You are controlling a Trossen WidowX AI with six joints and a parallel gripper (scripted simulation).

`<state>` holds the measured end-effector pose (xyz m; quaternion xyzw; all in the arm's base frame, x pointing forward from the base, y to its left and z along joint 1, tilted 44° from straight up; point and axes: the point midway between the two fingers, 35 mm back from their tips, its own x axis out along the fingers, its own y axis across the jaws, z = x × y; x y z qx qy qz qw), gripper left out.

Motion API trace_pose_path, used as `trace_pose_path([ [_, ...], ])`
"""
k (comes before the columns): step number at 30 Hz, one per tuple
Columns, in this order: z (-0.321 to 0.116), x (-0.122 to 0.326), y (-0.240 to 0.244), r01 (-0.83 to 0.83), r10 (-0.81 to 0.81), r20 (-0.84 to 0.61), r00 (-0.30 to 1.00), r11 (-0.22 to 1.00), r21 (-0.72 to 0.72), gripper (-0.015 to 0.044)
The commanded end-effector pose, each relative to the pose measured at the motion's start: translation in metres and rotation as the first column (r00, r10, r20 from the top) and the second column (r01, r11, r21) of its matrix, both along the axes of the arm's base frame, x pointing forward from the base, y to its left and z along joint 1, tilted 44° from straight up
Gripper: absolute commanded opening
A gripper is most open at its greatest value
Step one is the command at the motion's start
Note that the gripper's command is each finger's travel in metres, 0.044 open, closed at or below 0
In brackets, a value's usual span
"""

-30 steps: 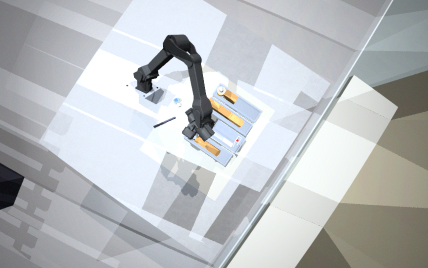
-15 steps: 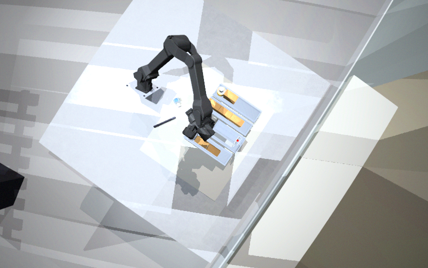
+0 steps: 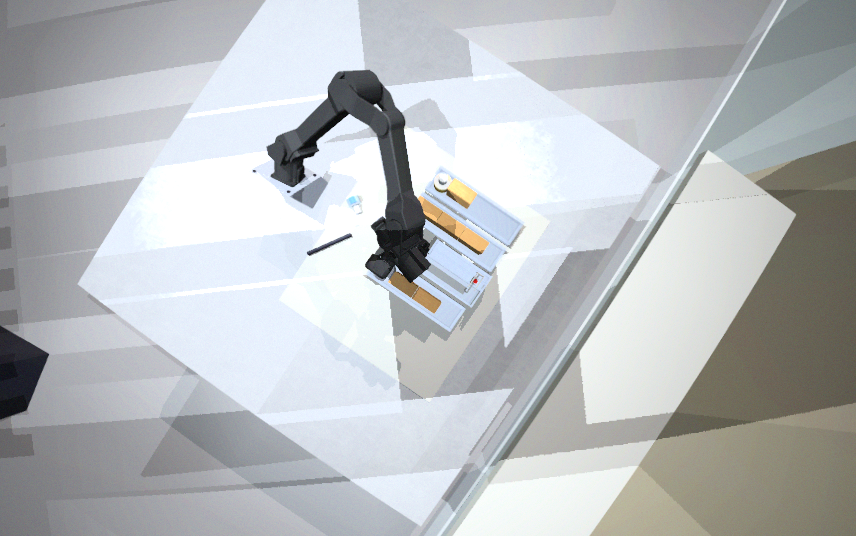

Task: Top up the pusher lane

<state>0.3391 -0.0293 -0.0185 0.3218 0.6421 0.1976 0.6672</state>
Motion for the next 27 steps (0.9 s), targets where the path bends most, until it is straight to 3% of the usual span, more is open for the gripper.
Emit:
trace_pose_path([
  [1, 0.0004, 0.0053, 0.0005, 0.004, -0.004, 0.021, 1.0, 1.0, 0.003, 0.0],
  [27, -0.0057, 0.0046, 0.0067, 0.004, -0.004, 0.021, 1.0, 1.0, 0.004, 0.0],
])
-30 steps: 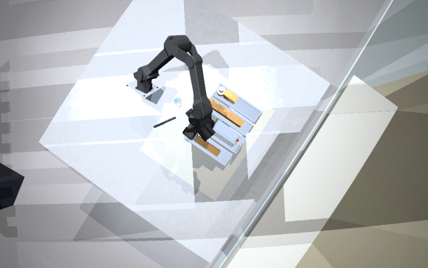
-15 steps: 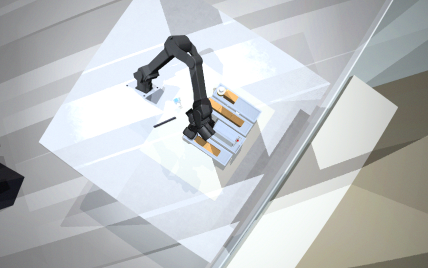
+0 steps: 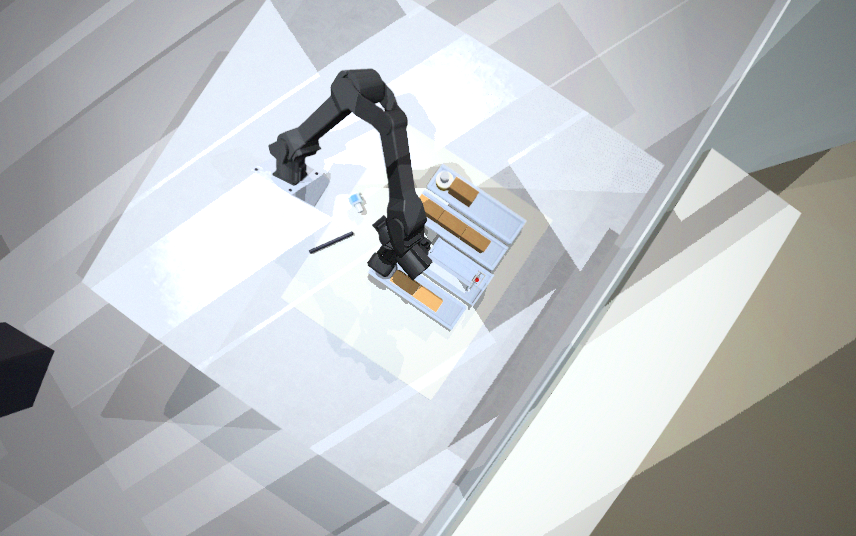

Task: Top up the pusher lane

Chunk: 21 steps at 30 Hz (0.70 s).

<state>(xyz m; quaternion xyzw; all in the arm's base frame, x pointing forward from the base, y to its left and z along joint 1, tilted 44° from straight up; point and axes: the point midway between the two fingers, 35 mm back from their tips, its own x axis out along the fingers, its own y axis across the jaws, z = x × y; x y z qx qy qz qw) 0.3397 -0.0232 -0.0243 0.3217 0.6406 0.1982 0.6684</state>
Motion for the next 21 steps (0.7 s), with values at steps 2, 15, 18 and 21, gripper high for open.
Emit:
trace_pose_path([
  [2, -0.0004, 0.0039, 0.001, 0.004, -0.004, 0.017, 1.0, 1.0, 0.003, 0.0],
  [15, -0.0029, 0.0029, 0.0037, 0.004, -0.004, 0.017, 1.0, 1.0, 0.004, 0.0],
  [18, -0.0029, 0.0024, 0.0038, 0.004, -0.004, 0.017, 1.0, 1.0, 0.004, 0.0],
  [21, -0.0029, 0.0019, 0.0038, 0.004, -0.004, 0.017, 1.0, 1.0, 0.004, 0.0],
])
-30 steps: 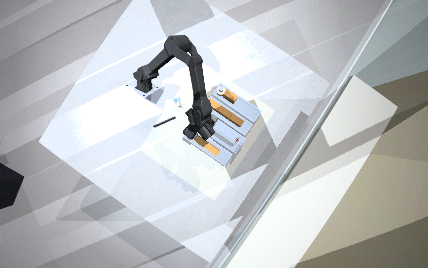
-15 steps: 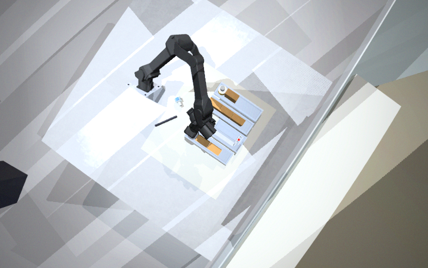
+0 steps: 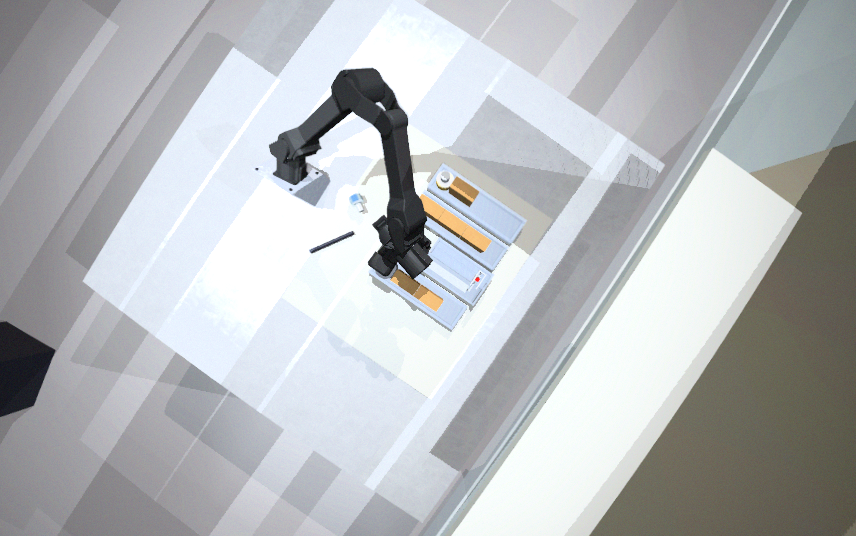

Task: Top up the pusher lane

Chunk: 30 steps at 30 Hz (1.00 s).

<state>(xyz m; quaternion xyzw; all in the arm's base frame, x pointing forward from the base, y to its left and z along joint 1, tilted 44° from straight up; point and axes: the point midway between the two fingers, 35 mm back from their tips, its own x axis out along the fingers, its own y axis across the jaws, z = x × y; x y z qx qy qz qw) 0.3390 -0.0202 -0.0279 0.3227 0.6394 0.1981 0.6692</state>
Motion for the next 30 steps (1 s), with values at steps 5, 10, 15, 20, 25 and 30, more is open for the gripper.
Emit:
trace_pose_path([
  [5, 0.0007, 0.0018, 0.001, 0.001, -0.001, 0.015, 1.0, 1.0, 0.002, 0.0],
  [10, 0.0007, 0.001, 0.0012, 0.001, -0.001, 0.014, 1.0, 1.0, 0.002, 0.0],
  [15, 0.0007, 0.0002, 0.0013, 0.001, -0.001, 0.014, 1.0, 1.0, 0.002, 0.0],
  [20, 0.0007, -0.0007, 0.0015, 0.001, -0.001, 0.014, 1.0, 1.0, 0.002, 0.0],
  [25, 0.0007, -0.0015, 0.0016, 0.001, -0.001, 0.014, 1.0, 1.0, 0.002, 0.0],
  [30, 0.0007, -0.0023, 0.0018, 0.001, -0.001, 0.014, 1.0, 1.0, 0.002, 0.0],
])
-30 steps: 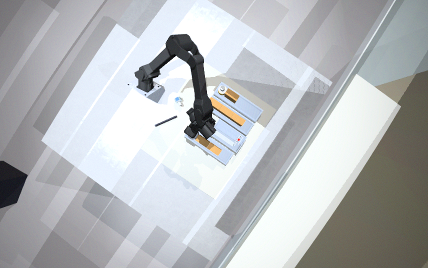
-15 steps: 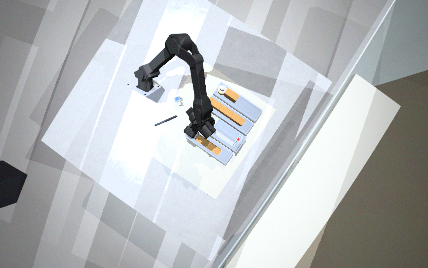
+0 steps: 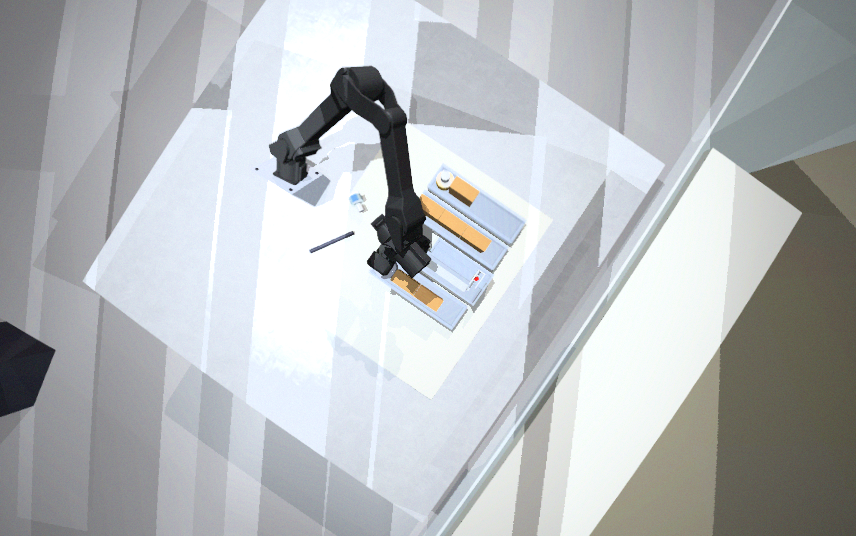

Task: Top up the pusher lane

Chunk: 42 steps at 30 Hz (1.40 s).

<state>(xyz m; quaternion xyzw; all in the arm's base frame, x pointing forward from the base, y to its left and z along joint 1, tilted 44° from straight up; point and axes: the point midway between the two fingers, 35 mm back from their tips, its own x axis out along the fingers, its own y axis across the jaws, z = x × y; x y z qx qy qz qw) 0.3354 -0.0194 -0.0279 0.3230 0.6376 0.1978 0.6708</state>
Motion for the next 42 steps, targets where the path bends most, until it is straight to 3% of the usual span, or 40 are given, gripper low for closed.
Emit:
trace_pose_path([
  [1, 0.0008, 0.001, 0.001, -0.001, 0.001, 0.01, 1.0, 1.0, 0.003, 0.0],
  [33, -0.0001, -0.0044, 0.0008, -0.001, 0.001, 0.01, 1.0, 1.0, 0.003, 0.0],
  [42, -0.0002, -0.0038, 0.0007, -0.001, 0.001, 0.01, 1.0, 1.0, 0.003, 0.0236],
])
